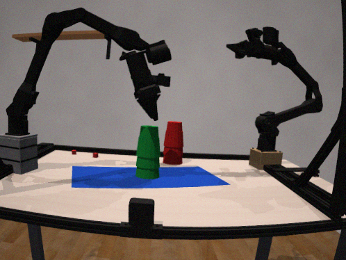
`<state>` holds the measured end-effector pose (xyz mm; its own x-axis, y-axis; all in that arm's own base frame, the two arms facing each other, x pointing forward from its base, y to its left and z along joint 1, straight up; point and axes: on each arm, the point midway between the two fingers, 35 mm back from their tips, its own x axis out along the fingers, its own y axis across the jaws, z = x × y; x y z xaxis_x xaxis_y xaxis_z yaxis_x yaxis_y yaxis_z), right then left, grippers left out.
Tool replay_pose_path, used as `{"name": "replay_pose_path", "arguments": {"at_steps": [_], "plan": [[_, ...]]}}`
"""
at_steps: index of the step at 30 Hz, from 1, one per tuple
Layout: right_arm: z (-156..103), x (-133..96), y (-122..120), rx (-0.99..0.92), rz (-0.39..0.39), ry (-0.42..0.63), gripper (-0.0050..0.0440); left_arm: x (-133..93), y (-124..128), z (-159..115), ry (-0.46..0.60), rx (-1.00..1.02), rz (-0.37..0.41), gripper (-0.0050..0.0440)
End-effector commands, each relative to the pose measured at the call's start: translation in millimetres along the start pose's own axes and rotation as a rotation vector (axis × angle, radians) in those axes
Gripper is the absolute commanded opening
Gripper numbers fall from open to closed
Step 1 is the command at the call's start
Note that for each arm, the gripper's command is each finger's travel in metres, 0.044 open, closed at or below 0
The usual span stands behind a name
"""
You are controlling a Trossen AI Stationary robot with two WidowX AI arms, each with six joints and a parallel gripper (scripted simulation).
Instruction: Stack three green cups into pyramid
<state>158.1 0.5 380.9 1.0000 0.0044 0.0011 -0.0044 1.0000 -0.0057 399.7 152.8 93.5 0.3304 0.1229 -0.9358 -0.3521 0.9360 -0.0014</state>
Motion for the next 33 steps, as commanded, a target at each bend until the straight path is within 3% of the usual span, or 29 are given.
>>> {"name": "replay_pose_path", "arguments": {"at_steps": [1,23,28,33], "plan": [[-0.2,-0.8,-0.5,0.006,-0.004,0.001,0.0,7.8,0.6,-4.3,0.011,-0.004,0.004,0.044],[-0.2,-0.8,-0.5,0.006,-0.004,0.001,0.0,33.9,0.6,-14.1,0.011,-0.006,0.004,0.044],[-0.2,-0.8,-0.5,0.006,-0.004,0.001,0.0,33.9,0.6,-14.1,0.011,-0.006,0.004,0.032],[-0.2,-0.8,-0.5,0.006,-0.004,0.001,0.0,33.9,0.6,-14.1,0.011,-0.006,0.004,0.03]]}}
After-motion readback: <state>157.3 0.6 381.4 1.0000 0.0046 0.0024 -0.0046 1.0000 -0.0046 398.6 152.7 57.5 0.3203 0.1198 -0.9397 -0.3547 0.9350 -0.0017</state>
